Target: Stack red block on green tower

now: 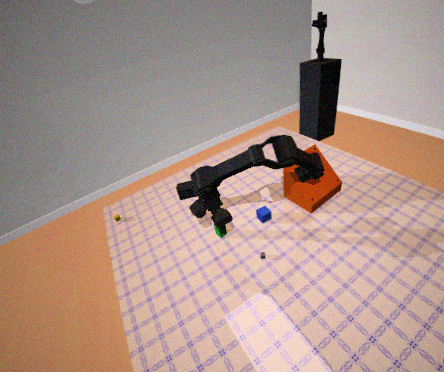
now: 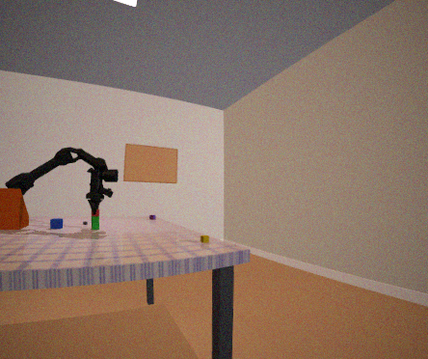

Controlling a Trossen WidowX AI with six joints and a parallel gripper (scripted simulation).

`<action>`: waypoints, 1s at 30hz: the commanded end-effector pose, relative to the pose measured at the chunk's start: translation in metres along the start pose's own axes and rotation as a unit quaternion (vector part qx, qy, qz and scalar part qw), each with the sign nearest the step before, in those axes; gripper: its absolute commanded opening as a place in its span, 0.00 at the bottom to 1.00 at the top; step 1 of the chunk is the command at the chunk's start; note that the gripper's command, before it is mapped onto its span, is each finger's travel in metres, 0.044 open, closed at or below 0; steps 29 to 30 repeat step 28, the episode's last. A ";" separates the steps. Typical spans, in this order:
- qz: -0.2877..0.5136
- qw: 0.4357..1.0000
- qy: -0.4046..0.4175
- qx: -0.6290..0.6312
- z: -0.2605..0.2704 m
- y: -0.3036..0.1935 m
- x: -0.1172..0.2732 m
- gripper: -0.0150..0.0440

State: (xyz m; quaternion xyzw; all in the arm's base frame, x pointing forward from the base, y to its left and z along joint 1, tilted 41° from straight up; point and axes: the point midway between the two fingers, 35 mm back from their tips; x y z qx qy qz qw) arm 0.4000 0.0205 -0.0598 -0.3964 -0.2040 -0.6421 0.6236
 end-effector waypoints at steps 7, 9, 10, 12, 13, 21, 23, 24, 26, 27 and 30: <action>0.000 1.000 -0.001 0.000 0.000 0.000 -0.001 1.00; 0.000 1.000 -0.001 0.000 0.000 0.000 -0.001 1.00; 0.000 1.000 -0.001 0.000 0.000 0.000 -0.001 1.00; 0.000 1.000 -0.001 0.000 0.000 0.000 -0.001 1.00; 0.000 1.000 -0.001 0.000 0.000 0.000 -0.001 1.00; 0.000 1.000 -0.001 0.000 0.000 0.000 -0.001 1.00; 0.000 1.000 -0.001 0.000 0.000 0.000 -0.001 1.00; 0.000 1.000 -0.001 0.000 0.000 0.000 -0.001 1.00; 0.000 1.000 -0.001 0.000 0.000 0.000 -0.001 1.00; 0.000 1.000 -0.001 0.000 0.000 0.000 -0.001 1.00; 0.000 1.000 -0.001 0.000 0.000 0.000 -0.001 1.00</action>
Point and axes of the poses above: the point midway between the two fingers, 35 mm back from their tips, its own x axis back along the fingers, its own z axis across the jaws, y = z × x, and after that the axes turned 15 degrees about -x, right-handed
